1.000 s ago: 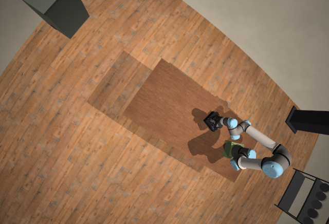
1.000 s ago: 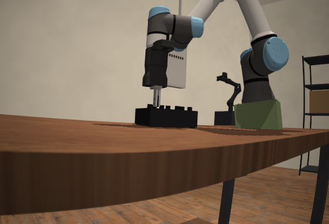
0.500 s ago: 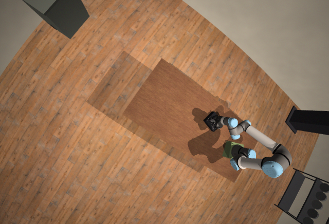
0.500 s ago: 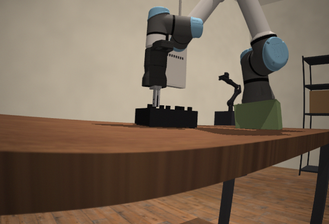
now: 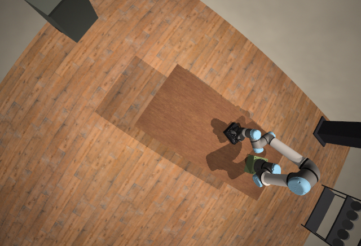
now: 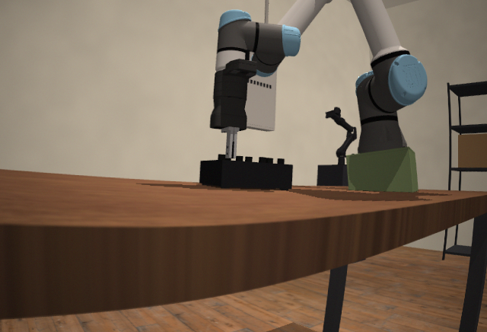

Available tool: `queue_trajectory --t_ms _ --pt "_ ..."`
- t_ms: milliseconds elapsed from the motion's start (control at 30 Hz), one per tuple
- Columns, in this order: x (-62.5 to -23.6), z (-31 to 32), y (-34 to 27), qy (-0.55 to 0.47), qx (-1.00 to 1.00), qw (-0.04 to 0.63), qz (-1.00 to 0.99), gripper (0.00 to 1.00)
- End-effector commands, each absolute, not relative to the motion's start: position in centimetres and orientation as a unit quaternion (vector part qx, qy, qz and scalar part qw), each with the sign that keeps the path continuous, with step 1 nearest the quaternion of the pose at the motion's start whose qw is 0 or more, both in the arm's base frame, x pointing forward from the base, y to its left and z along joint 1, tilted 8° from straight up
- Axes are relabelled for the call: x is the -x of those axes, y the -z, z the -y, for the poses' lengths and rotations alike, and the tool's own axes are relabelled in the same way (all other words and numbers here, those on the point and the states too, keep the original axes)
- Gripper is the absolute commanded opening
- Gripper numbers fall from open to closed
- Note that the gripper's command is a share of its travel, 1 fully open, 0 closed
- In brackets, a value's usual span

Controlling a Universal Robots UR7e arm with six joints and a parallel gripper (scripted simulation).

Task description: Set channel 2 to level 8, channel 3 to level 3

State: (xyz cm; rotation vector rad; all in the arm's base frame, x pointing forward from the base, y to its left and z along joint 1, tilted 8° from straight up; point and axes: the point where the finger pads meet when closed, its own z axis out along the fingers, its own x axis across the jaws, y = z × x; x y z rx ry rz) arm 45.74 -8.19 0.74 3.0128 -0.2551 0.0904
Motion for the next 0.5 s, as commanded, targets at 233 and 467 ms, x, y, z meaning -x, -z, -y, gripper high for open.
queue_trajectory --t_ms 233,467 --pt "-45.78 8.2 -0.79 -0.03 -0.994 0.059 0.084 0.0" --pt "-45.84 7.83 -0.75 -0.03 -0.994 0.059 0.084 0.0"
